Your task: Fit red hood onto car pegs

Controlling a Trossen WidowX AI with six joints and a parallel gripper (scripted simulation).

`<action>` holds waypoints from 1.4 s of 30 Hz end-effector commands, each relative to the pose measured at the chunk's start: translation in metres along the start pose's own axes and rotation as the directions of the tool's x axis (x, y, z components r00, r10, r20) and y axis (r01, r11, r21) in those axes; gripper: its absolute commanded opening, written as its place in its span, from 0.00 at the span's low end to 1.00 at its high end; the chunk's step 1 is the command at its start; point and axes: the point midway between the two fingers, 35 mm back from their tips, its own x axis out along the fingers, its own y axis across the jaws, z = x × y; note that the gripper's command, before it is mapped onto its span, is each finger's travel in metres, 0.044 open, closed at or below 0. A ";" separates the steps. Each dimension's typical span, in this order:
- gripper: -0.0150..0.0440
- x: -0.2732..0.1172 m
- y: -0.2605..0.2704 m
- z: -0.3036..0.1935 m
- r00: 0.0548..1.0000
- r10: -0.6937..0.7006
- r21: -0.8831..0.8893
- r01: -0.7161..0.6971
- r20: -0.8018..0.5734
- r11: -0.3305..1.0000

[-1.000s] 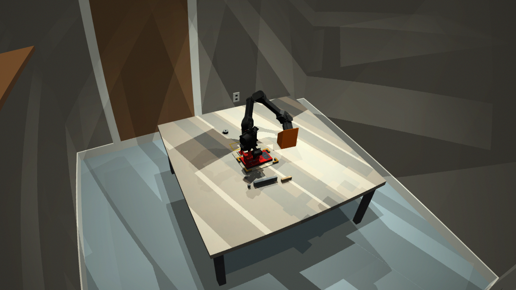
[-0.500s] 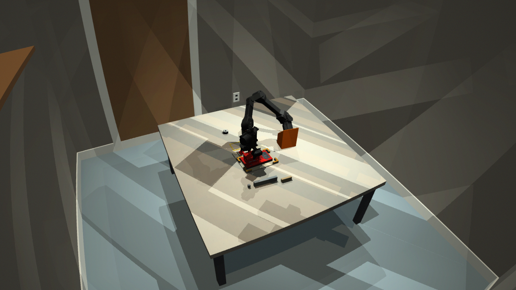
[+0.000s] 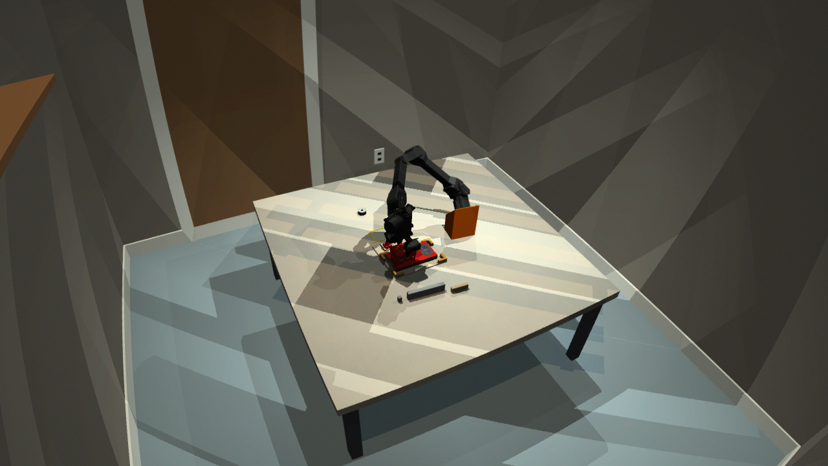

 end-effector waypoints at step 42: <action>0.25 0.003 0.000 0.000 1.000 -0.002 -0.004 0.002 -0.001 1.000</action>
